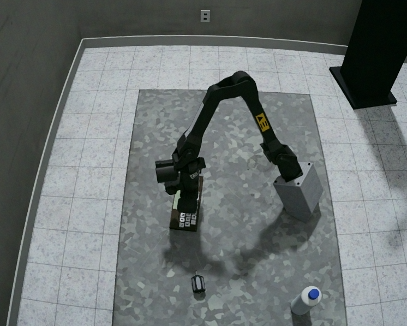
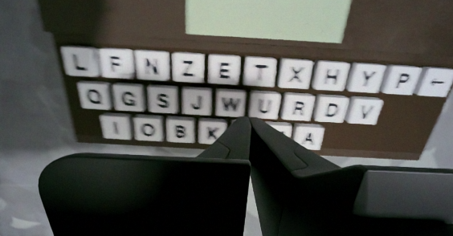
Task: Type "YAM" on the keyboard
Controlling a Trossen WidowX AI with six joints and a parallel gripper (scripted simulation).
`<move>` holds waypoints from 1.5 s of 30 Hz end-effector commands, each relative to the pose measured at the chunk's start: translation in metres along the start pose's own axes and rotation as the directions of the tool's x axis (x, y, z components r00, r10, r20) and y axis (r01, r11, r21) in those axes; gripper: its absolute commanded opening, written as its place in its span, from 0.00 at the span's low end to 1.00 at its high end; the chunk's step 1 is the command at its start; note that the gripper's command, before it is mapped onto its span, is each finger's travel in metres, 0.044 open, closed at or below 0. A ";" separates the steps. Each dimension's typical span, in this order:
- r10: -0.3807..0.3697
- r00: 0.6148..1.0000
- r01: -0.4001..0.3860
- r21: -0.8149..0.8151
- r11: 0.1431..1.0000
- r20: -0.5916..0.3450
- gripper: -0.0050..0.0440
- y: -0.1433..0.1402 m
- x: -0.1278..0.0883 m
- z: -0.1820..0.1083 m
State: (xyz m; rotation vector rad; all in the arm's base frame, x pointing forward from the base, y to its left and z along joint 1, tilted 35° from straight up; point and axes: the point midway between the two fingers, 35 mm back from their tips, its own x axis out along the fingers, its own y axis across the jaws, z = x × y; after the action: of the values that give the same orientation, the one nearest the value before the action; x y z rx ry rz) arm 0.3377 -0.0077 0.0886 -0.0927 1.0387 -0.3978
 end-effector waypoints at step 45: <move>-0.005 1.000 0.005 0.013 1.000 0.014 0.00 0.044 -0.002 -0.025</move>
State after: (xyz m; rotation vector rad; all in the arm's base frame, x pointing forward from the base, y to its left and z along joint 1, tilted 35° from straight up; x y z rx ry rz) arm 0.3211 0.0322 0.0642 -0.0992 1.0309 -0.3854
